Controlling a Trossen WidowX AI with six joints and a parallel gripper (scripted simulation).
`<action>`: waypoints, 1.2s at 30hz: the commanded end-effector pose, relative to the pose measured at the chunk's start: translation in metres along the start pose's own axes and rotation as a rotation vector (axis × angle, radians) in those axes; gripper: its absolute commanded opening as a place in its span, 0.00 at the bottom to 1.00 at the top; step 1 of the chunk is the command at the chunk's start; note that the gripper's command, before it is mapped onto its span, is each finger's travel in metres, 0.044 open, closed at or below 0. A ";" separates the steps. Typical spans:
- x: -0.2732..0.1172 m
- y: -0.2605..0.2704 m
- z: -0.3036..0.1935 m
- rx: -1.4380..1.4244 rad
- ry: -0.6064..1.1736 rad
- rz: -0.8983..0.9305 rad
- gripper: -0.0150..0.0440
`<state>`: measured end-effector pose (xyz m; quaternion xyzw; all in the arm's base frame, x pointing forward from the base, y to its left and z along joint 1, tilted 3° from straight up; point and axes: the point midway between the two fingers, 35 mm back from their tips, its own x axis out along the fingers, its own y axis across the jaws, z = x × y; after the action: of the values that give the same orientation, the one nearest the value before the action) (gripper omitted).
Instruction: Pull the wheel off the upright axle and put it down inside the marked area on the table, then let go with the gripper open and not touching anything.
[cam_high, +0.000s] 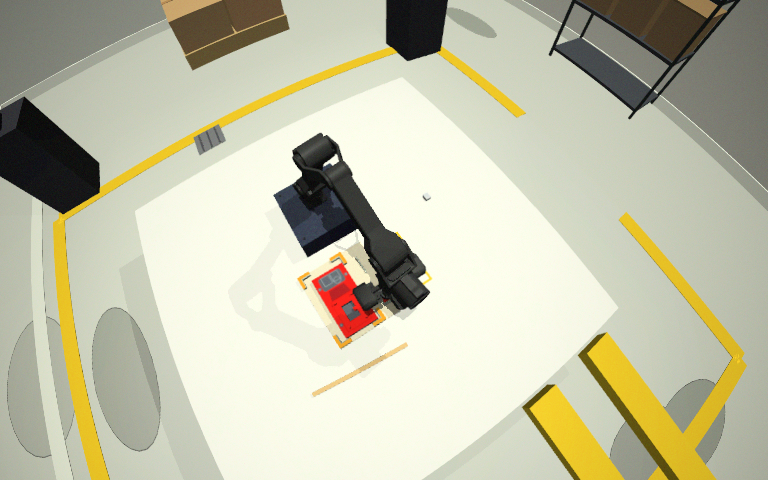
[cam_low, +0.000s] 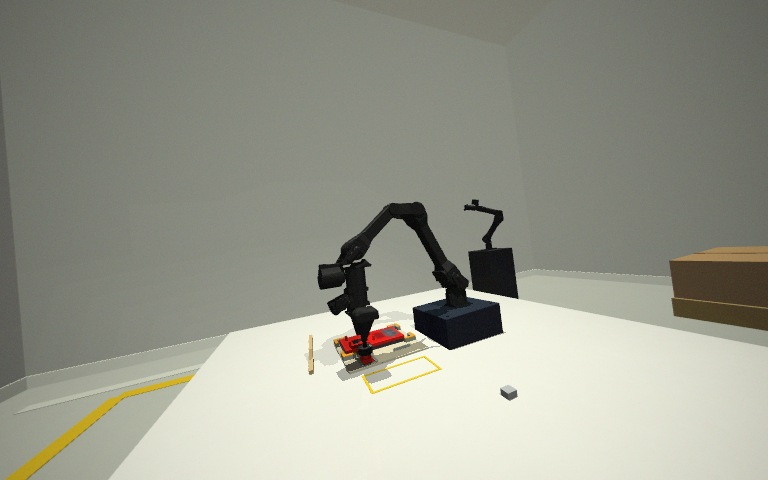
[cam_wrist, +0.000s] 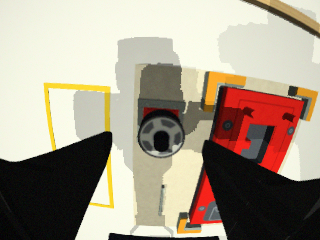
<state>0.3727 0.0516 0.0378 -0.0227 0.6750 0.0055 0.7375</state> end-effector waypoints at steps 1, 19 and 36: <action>0.033 -0.003 -0.008 -0.001 0.023 -0.008 0.76; 0.035 -0.003 -0.007 0.004 0.017 -0.003 0.60; 0.032 -0.003 -0.007 0.003 0.018 -0.003 0.25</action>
<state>0.3686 0.0479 0.0036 -0.0224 0.6815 0.0032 0.7315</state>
